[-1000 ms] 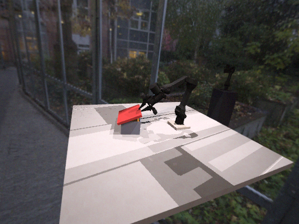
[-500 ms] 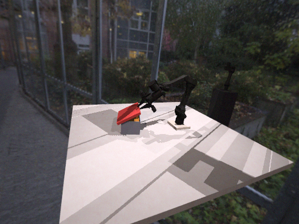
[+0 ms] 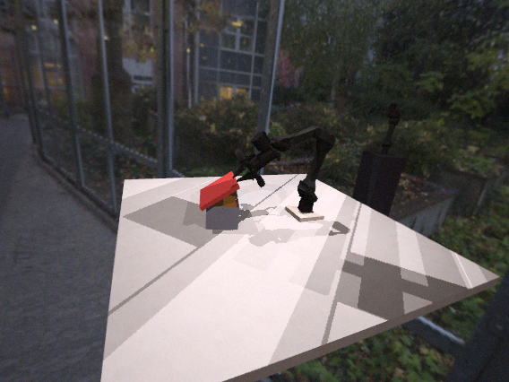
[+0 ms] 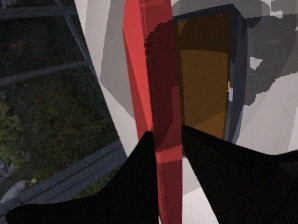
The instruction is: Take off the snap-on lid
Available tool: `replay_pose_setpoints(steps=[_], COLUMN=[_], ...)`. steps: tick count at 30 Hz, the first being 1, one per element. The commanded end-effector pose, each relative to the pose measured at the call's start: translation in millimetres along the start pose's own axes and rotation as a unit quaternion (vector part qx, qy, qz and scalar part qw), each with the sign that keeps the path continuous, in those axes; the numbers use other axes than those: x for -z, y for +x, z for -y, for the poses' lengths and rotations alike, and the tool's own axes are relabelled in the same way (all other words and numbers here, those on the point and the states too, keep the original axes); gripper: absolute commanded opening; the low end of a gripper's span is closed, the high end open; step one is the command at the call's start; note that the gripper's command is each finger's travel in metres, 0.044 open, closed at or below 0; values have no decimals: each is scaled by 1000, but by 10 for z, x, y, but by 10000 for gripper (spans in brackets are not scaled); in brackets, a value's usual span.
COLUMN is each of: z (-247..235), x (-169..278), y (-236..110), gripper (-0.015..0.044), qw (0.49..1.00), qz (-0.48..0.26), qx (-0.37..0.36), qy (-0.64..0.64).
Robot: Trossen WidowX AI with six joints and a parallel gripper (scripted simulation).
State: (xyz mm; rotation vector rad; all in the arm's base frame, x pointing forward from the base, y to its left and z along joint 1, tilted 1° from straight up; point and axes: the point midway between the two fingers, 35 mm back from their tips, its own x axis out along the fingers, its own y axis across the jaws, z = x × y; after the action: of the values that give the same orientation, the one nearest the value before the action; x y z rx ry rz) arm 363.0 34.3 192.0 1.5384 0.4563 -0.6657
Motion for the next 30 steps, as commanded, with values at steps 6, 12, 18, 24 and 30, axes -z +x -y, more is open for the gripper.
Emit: replay_pose_setpoints(steps=[6,12,18,24,30], z=[-152,-211,-270,-328,-387], x=[10,10,9,9,9], y=[-98,-149,-200,-251,-302], gripper=[0,0,0,0,0], qw=[1000,1000,1000,1000,1000], qz=[-3,-3,-3,-3,-3], qx=[-8,-8,-8,-8,-8], qy=[1,1,1,1,1])
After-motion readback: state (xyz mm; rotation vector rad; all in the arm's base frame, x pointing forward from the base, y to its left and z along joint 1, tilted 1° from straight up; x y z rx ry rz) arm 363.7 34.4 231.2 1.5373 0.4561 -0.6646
